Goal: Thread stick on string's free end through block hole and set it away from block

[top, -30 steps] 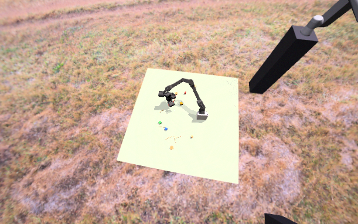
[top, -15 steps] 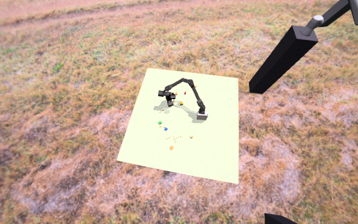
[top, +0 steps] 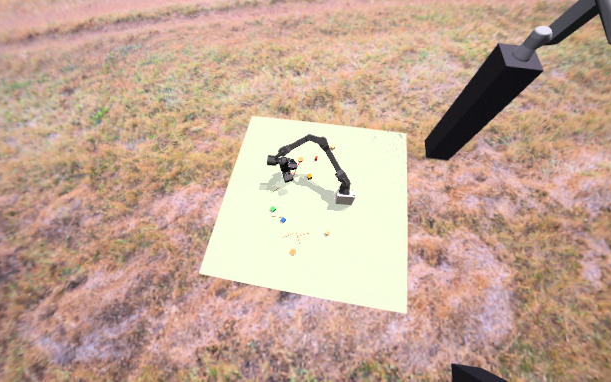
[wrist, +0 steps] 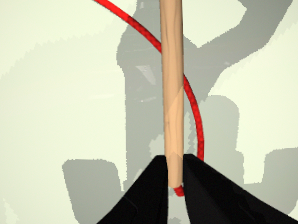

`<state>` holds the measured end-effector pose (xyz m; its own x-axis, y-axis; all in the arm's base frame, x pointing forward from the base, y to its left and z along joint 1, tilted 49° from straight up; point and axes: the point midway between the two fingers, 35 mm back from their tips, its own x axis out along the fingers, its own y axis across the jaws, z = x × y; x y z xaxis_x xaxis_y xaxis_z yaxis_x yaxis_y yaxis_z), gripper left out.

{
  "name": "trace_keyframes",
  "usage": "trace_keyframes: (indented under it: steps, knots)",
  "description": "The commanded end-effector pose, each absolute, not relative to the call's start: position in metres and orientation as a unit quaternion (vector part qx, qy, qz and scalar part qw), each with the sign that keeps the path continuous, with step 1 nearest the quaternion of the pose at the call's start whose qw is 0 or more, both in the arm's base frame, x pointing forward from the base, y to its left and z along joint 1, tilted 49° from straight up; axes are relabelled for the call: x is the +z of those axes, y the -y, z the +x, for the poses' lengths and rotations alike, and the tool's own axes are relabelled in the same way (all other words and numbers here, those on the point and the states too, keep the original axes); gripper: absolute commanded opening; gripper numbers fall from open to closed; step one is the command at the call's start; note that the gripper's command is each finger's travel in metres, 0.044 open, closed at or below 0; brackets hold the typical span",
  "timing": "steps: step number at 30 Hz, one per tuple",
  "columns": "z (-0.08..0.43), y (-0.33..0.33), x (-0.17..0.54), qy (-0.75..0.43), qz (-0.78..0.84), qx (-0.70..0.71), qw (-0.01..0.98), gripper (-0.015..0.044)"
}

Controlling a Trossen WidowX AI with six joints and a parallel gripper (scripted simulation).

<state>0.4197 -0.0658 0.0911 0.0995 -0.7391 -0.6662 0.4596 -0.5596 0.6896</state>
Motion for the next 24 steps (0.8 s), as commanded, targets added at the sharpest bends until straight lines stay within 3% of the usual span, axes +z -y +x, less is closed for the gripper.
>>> trace_keyframes:
  steps: [1, 24]
  knots:
    - [0.426, 0.063, 0.090, 0.119, 0.587, -0.660, 0.454, 0.0000]
    - [0.452, 0.052, 0.082, 0.118, 0.587, -0.659, 0.455, 0.0000]
